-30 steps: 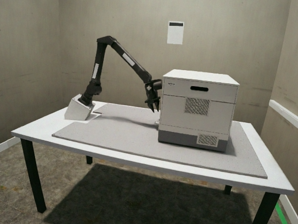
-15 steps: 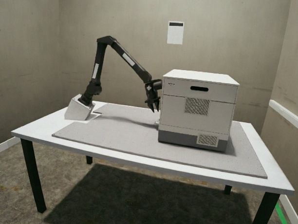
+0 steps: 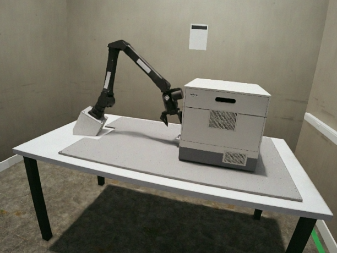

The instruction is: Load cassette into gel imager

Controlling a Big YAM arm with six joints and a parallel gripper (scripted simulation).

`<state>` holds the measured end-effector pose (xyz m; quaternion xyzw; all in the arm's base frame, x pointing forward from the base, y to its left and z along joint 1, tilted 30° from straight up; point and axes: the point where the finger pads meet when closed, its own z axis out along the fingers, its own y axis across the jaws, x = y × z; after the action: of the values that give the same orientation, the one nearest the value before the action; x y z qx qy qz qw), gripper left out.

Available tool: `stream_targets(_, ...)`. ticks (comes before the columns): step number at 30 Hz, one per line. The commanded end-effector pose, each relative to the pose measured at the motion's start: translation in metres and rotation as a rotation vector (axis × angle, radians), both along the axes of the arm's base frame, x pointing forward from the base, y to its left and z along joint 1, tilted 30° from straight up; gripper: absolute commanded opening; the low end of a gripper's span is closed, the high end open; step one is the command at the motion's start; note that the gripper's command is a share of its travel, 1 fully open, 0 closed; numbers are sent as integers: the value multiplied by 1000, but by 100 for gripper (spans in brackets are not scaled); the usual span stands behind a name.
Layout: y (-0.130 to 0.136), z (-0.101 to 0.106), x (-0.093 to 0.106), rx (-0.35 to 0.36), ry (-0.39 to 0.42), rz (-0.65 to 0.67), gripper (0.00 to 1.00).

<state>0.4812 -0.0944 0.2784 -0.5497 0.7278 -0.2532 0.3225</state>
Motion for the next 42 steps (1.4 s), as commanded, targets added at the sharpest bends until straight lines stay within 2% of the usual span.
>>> stream_targets(1,-5,11,-16,62,-5,-70,100)
stream_targets(15,-1,0,-81,363,88,-356,100)
stream_targets(18,-1,0,-83,364,88,-357,100)
stream_targets(31,8,-14,-142,626,172,-649,100)
stream_targets(35,9,-16,-149,647,179,-677,100)
stream_targets(40,14,-23,-173,750,211,-805,100)
stream_targets(42,16,-25,-179,771,218,-834,100)
